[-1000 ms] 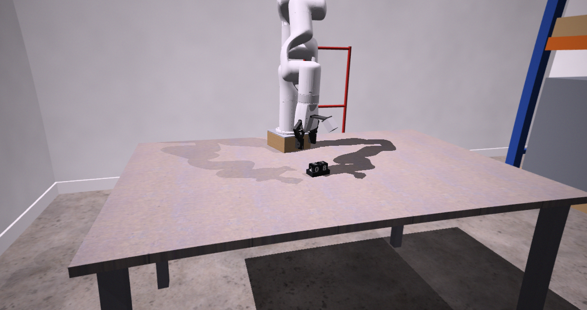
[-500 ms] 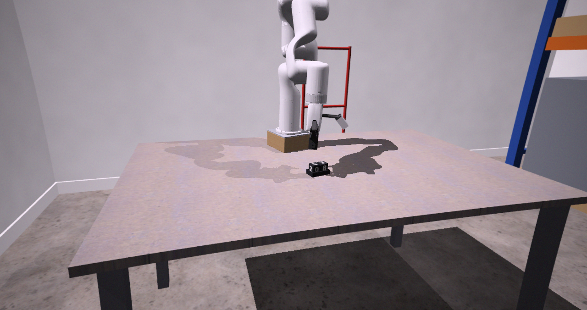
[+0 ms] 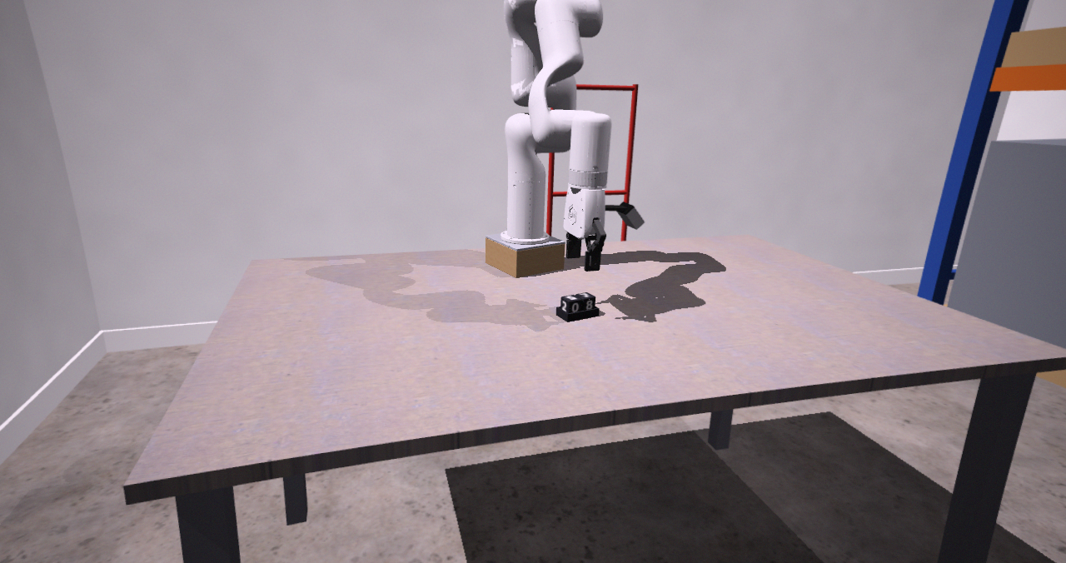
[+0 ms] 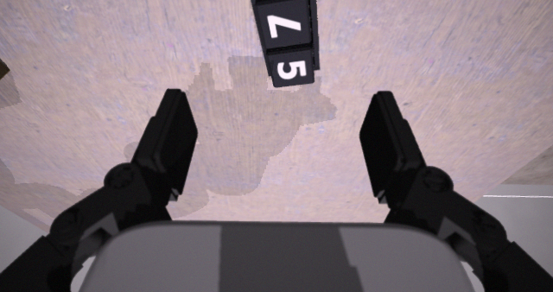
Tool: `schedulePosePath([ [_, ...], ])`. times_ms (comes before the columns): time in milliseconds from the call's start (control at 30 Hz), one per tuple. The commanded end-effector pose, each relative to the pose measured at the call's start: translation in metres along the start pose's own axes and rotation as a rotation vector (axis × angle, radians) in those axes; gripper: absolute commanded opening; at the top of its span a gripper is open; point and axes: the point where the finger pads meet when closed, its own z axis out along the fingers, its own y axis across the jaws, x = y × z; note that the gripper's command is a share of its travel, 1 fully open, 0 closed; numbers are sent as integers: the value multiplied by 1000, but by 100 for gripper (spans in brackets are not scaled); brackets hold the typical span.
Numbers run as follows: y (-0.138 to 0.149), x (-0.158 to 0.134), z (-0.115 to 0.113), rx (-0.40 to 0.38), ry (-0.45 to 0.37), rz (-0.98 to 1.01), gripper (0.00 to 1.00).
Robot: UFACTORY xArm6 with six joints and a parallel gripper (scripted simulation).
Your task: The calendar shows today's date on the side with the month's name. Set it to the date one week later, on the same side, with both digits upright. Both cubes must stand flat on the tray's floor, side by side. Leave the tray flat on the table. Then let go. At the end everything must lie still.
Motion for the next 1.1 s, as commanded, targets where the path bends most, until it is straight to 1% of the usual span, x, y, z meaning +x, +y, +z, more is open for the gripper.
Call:
schedulePosePath([
  [0,3,8,-1,-3,12,-142,100],
  [233,3,10,-2,-3,12,-172,100],
  [267,3,10,-2,-3,12,-172,49],
  [1067,3,10,-2,-3,12,-172,49],
])
